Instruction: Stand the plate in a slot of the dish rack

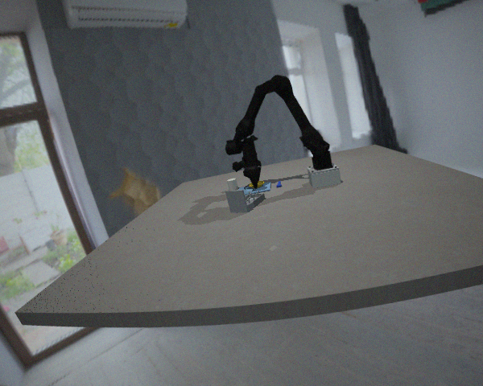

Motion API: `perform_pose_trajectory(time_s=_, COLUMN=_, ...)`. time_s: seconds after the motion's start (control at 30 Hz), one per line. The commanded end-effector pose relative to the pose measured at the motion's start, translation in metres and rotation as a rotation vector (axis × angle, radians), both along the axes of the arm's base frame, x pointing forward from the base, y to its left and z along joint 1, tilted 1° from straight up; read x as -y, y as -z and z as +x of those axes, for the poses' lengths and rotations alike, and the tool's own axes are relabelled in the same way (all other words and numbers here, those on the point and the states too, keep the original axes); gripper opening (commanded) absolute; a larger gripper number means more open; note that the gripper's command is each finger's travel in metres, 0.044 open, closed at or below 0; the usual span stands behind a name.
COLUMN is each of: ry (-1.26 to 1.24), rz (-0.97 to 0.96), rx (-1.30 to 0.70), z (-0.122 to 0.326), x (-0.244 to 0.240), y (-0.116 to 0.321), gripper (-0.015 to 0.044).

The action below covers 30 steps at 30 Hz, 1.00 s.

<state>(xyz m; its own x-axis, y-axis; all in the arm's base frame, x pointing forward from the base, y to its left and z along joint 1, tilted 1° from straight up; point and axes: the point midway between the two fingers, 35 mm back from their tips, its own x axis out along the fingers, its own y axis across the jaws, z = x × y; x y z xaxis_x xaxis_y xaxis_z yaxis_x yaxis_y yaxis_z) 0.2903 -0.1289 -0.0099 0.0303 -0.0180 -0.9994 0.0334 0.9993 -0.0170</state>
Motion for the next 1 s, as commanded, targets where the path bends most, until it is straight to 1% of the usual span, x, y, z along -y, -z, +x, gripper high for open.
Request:
perform_pose_trajectory(time_s=0.0, ry=-0.003, rz=-0.003, rx=-0.006, z=-0.001, x=0.001, y=0.002, gripper=0.04)
perform_pose_trajectory(time_s=0.03, ry=-0.003, rz=-0.003, rx=-0.006, z=-0.001, x=0.001, y=0.002, gripper=0.04)
perform_pose_trajectory(time_s=0.37, ry=-0.003, rz=-0.003, rx=-0.006, z=-0.001, x=0.001, y=0.002, gripper=0.0333)
perform_pose_trajectory(time_s=0.47, ry=-0.003, rz=-0.004, rx=-0.006, z=0.0, x=0.001, y=-0.001, gripper=0.0255)
perform_pose_trajectory(time_s=0.77, ry=-0.003, rz=-0.004, rx=-0.004, z=0.009, x=0.004, y=-0.047, gripper=0.0018)
perform_pose_trajectory(time_s=0.8, ry=-0.003, rz=-0.004, rx=-0.004, z=0.01, x=0.004, y=-0.052, gripper=0.0)
perform_pose_trajectory(time_s=0.97, ry=-0.003, rz=-0.004, rx=-0.004, z=0.012, x=0.005, y=-0.078, gripper=0.0)
